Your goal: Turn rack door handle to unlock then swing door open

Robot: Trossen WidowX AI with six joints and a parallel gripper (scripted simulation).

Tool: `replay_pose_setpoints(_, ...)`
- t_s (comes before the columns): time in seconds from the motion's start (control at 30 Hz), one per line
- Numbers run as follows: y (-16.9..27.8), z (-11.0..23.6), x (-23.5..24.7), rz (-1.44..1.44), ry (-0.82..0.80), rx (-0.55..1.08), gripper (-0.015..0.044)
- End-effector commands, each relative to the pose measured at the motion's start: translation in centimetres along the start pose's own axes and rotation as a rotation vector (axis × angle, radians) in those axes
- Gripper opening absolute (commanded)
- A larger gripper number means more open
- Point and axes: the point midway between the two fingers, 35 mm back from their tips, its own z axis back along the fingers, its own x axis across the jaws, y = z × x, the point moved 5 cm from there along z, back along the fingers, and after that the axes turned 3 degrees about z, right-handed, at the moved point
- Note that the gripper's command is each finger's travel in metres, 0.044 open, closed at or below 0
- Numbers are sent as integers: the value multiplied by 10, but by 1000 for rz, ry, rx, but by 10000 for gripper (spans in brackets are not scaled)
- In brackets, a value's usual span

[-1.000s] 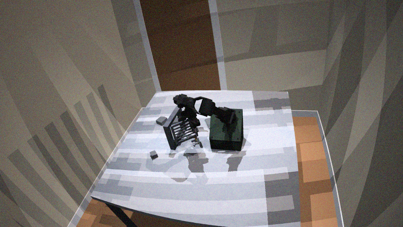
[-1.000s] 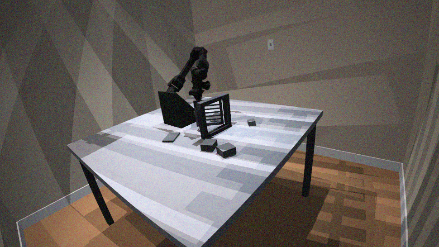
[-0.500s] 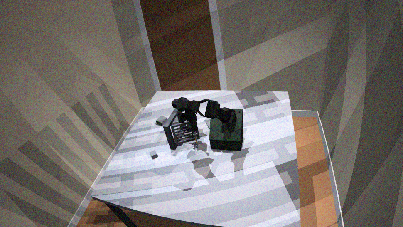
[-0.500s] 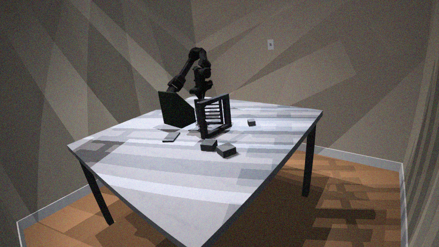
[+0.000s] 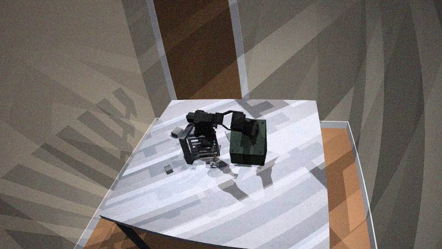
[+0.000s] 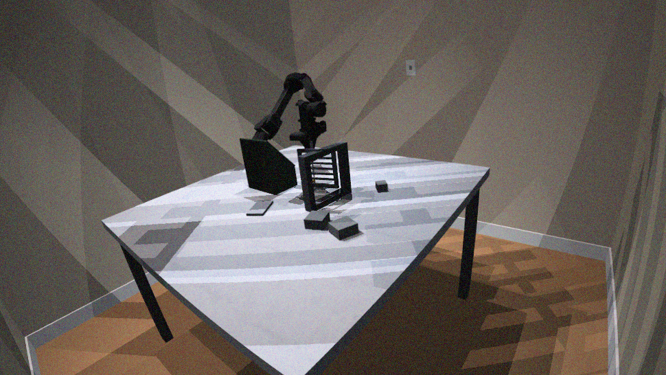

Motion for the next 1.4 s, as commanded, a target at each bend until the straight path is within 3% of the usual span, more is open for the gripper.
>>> replay_pose_setpoints(0.0,-3,0,7,-48,-4,-2,13)
replay_pose_setpoints(0.8,-19,1,47,-342,-7,-2,13)
replay_pose_setpoints(1.2,-20,1,48,-350,-7,-2,13)
replay_pose_setpoints(1.37,-20,1,48,-350,-7,-2,144)
